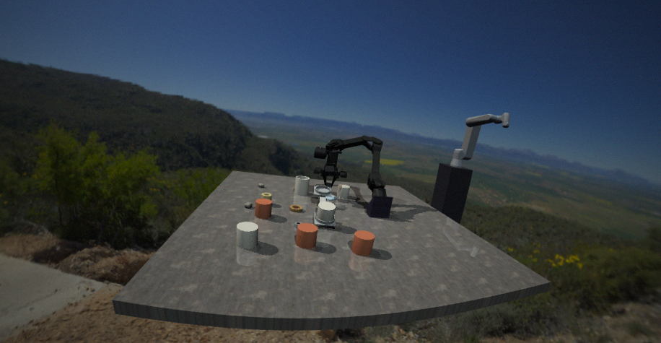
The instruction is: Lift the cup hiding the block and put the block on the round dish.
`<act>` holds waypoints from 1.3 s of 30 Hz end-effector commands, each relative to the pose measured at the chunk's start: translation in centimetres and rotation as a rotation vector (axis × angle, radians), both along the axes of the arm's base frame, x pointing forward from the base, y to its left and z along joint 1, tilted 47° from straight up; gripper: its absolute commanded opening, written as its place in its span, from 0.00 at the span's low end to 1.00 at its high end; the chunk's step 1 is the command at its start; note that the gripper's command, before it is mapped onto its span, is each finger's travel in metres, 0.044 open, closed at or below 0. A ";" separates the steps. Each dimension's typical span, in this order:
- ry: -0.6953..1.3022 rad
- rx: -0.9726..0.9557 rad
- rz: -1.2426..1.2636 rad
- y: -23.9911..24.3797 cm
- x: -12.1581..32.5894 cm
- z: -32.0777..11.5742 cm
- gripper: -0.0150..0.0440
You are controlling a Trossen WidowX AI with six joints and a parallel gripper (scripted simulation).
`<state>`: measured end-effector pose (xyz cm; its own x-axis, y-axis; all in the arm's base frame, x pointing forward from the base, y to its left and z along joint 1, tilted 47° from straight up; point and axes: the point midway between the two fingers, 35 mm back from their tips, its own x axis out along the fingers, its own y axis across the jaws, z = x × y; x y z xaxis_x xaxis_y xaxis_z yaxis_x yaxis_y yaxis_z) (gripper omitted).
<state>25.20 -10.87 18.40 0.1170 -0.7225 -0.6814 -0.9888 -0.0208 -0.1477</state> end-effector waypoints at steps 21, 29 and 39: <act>0.003 -0.003 0.002 -3.5 0.3 -3.2 0.25; -0.003 -0.006 -0.002 -3.4 0.3 -2.9 0.48; -0.003 -0.006 -0.002 -3.4 0.3 -2.9 0.92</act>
<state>25.49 -14.27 15.47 0.1171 -0.7262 -0.6775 -0.9888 -0.0217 -0.1476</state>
